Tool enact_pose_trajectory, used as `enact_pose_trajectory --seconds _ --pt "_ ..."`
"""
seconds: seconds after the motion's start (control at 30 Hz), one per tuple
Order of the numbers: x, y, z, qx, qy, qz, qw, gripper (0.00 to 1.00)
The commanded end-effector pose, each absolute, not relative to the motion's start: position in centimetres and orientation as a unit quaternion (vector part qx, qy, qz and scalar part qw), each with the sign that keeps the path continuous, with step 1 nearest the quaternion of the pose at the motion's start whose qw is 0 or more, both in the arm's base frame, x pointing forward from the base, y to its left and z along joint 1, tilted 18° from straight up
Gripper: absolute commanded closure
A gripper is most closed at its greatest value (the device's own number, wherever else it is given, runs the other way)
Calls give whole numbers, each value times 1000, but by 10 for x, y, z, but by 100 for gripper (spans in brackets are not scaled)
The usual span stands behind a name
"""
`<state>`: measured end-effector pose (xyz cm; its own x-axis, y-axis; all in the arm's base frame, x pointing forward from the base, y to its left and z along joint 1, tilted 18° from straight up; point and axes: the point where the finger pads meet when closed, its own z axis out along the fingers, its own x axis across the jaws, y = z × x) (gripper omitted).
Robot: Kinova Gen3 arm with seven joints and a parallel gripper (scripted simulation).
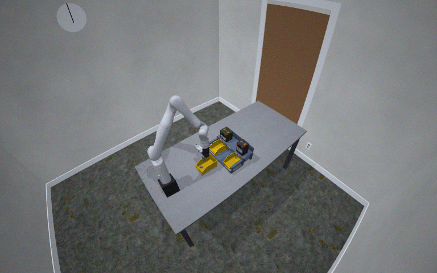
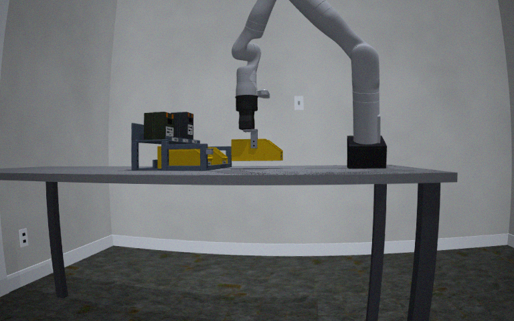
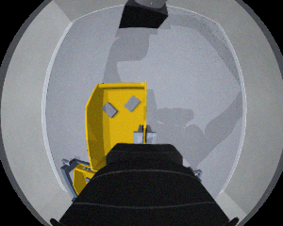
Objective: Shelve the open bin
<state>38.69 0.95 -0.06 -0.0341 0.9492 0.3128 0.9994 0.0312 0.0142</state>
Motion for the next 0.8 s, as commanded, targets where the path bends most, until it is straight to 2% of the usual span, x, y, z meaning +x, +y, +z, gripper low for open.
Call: enact_pose_trajectory --seconds 0.0,0.77 --pt "388 9 0 -687 -710 -116 108 100" --pt "403 9 0 -687 -710 -116 108 100"
